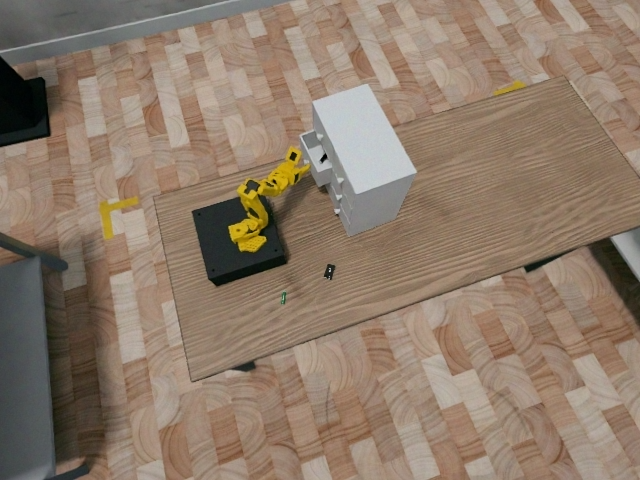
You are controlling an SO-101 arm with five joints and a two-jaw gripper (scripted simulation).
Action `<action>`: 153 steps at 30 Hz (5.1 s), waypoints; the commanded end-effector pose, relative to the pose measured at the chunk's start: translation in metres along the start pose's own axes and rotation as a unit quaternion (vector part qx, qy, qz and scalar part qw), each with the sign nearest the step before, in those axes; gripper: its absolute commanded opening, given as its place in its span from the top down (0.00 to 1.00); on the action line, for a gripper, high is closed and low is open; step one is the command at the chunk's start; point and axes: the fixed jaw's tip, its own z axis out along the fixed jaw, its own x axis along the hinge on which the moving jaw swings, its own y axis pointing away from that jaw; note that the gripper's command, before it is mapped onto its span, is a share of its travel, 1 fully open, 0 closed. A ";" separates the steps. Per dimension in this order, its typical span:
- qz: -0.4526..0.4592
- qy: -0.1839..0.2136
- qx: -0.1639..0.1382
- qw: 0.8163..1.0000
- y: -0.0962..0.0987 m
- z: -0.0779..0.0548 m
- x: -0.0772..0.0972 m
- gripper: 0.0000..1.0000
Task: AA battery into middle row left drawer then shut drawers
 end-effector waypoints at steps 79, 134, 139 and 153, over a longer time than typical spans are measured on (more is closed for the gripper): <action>0.014 -0.002 0.026 1.000 -0.015 0.010 -0.003 1.00; 0.019 -0.002 0.051 0.999 -0.034 0.039 -0.015 1.00; 0.020 -0.002 0.055 0.998 -0.037 0.043 -0.016 1.00; 0.021 -0.002 0.058 0.998 -0.039 0.046 -0.017 1.00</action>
